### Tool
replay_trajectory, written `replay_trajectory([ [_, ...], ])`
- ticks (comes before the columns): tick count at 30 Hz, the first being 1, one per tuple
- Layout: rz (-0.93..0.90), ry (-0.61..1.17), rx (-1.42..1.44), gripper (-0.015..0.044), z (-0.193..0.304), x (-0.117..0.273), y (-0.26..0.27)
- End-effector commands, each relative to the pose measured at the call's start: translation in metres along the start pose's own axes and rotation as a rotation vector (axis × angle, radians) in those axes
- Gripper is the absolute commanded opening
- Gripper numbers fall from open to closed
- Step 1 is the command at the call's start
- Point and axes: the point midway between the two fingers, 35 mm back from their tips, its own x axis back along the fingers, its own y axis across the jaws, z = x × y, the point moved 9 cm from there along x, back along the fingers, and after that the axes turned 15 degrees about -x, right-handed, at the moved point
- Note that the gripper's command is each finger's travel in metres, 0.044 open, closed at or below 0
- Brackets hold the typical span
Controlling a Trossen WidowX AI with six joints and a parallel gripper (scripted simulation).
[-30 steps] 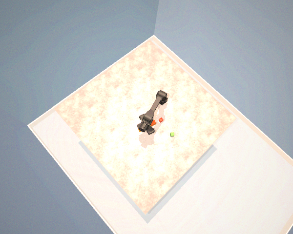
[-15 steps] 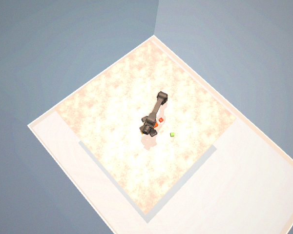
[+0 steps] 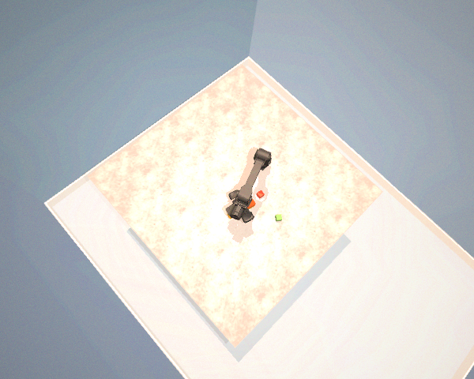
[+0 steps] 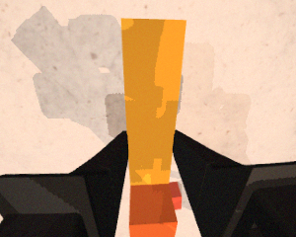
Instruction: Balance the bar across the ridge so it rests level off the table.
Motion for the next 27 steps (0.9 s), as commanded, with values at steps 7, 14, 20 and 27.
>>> replay_trajectory([
  [7,0.0,-0.005,-0.005,0.0,0.0001,-0.0133,-0.0011],
  [14,0.0,-0.005,-0.005,0.0,0.0001,-0.0135,-0.0011],
  [20,0.0,-0.005,-0.005,0.0,0.0,-0.014,-0.0011],
  [27,0.0,-0.005,-0.005,0.0,0.0001,-0.0147,-0.0012],
])
